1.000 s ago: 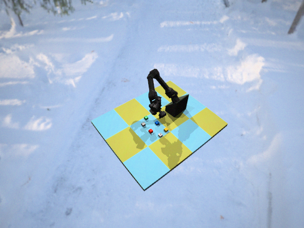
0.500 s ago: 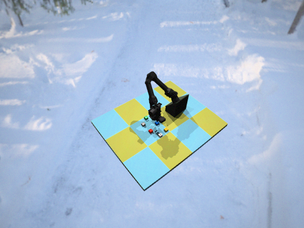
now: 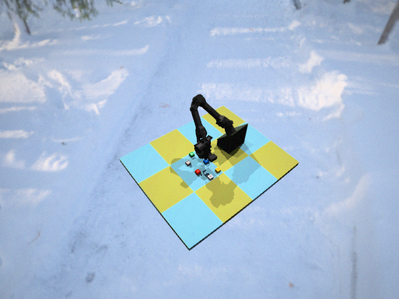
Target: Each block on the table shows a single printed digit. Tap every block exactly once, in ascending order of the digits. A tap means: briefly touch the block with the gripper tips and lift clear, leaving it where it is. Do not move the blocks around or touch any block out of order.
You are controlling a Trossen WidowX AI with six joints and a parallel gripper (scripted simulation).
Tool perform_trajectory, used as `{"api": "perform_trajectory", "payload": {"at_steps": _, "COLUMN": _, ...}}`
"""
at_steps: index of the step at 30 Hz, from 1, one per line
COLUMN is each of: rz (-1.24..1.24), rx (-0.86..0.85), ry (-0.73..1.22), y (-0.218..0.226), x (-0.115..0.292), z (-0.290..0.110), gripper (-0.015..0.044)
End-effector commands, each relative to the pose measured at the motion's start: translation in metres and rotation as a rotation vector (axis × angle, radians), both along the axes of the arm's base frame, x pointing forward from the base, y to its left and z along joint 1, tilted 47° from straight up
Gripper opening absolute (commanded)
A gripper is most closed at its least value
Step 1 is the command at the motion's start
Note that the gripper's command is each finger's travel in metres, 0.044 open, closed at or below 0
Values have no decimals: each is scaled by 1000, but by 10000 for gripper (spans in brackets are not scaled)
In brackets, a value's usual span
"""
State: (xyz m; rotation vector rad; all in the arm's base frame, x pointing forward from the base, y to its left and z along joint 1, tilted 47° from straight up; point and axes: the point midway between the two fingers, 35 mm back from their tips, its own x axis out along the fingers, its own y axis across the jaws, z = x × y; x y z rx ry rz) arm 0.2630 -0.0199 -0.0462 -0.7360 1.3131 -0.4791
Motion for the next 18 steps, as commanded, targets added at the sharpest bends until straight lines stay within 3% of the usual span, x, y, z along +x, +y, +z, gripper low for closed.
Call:
{"api": "perform_trajectory", "payload": {"at_steps": 1, "rz": 1, "rx": -7, "ry": 9, "y": -5, "x": 0, "z": -6, "gripper": 20}}
{"api": "perform_trajectory", "payload": {"at_steps": 18, "rz": 1, "rx": -9, "ry": 9, "y": -19, "x": 3, "z": -18, "gripper": 20}}
